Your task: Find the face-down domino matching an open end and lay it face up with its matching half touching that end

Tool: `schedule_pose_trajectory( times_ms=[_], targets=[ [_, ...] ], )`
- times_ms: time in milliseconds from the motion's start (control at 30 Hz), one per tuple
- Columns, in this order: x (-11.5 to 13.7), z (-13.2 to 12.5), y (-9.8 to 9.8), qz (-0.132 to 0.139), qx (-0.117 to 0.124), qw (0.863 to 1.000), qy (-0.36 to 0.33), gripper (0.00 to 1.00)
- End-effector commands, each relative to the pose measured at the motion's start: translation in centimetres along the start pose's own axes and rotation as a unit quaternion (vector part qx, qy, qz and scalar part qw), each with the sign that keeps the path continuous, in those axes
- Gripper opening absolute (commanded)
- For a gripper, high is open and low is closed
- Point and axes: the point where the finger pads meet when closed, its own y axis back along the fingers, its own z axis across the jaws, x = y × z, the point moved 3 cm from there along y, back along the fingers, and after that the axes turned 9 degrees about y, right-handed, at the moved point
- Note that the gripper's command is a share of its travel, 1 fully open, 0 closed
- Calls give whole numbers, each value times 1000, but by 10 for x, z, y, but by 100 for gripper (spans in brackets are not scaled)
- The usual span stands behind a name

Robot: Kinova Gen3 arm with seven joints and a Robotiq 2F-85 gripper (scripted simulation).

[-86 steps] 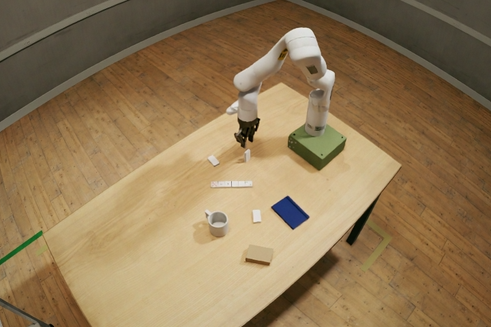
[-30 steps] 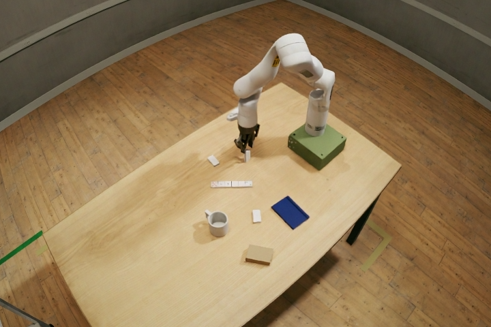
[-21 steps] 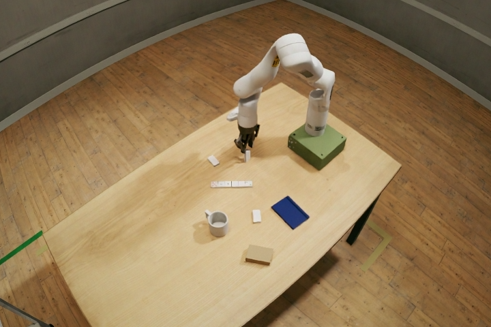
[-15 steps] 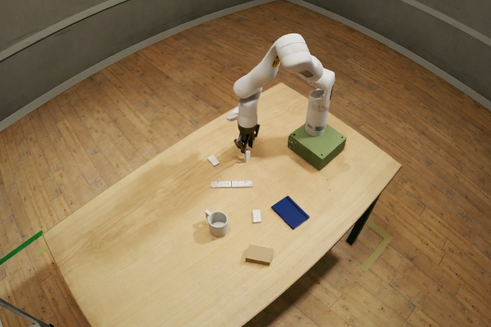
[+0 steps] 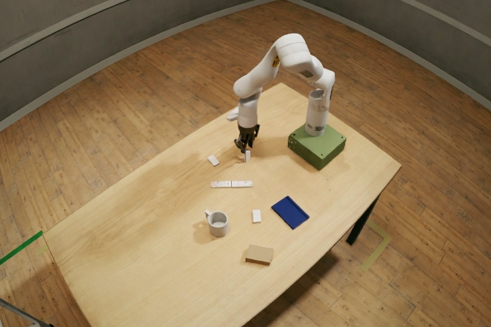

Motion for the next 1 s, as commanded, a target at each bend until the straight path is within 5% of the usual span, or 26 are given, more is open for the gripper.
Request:
schedule_pose_trajectory(
  times_ms=[0, 967],
  targets=[
    [0, 0, 0, 0, 1, 1000, 0, 49],
    [0, 0, -9, 0, 1, 1000, 0, 49]
  ],
)
